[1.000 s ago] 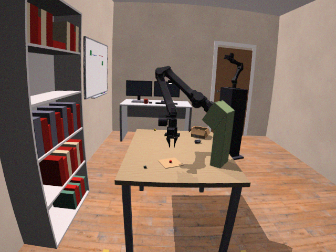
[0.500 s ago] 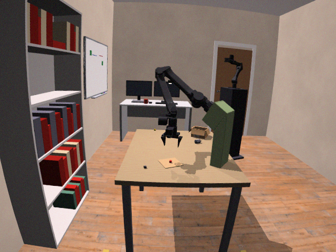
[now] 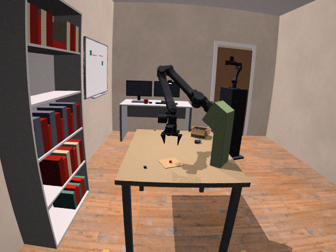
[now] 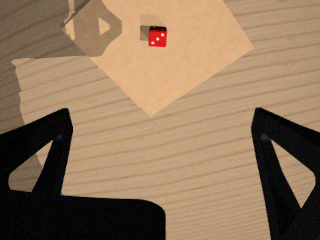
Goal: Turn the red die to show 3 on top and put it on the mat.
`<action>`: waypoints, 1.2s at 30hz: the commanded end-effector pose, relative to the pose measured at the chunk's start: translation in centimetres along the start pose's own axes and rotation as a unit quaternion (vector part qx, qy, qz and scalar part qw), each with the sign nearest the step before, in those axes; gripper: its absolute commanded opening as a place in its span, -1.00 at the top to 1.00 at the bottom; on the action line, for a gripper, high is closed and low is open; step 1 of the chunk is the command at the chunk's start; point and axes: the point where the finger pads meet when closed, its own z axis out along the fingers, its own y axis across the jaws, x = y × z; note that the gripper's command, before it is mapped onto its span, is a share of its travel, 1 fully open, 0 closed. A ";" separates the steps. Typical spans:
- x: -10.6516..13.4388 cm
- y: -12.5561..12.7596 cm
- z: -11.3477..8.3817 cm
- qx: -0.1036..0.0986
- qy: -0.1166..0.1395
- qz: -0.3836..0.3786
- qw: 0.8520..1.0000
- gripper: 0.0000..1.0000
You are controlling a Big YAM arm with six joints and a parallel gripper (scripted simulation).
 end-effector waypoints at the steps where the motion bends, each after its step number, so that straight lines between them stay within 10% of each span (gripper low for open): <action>1: -0.2 0.5 -1.8 -0.002 -0.007 0.005 1.000 -1.00; 15: -0.5 -0.3 -5.1 0.002 -0.009 0.010 1.000 -1.00; 36: -0.1 -0.2 -4.8 -0.002 -0.002 0.013 1.000 -1.00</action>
